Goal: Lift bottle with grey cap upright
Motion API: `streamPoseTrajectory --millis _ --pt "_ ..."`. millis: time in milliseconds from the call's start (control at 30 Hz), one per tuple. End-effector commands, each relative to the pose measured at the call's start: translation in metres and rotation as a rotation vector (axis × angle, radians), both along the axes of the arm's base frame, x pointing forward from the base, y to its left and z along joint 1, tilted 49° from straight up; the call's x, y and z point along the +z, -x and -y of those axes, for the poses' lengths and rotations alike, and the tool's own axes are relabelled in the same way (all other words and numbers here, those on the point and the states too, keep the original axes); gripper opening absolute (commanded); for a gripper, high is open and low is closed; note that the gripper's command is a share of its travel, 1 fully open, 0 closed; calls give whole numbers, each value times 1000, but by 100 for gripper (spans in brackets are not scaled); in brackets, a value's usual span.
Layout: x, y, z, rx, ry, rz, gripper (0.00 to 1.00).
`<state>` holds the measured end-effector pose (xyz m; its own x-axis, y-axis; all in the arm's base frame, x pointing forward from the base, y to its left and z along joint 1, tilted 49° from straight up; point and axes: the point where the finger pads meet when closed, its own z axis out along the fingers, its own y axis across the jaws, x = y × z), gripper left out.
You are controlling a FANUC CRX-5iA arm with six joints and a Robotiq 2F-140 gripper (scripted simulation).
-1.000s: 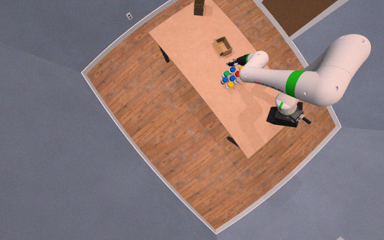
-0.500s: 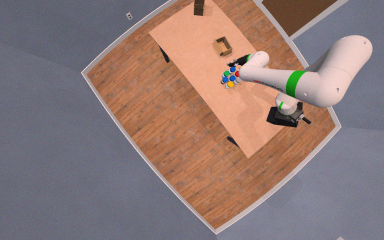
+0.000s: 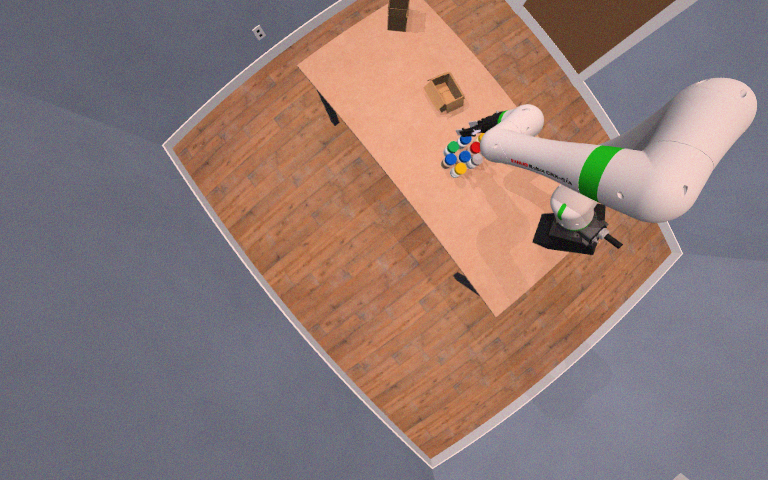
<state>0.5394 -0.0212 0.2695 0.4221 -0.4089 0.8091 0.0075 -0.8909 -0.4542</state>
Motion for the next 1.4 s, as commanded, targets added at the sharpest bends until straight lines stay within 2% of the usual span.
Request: streamPoseTrajectory --millis 0,67,333,367,1367 --pt "-2 7 0 193 -84 36 51" --pt "-3 10 0 249 -108 46 51" --pt "-4 11 0 259 -112 47 51" --pt "-3 10 -1 8 -1 -3 51" --pt "-3 10 -1 8 -2 -3 51"
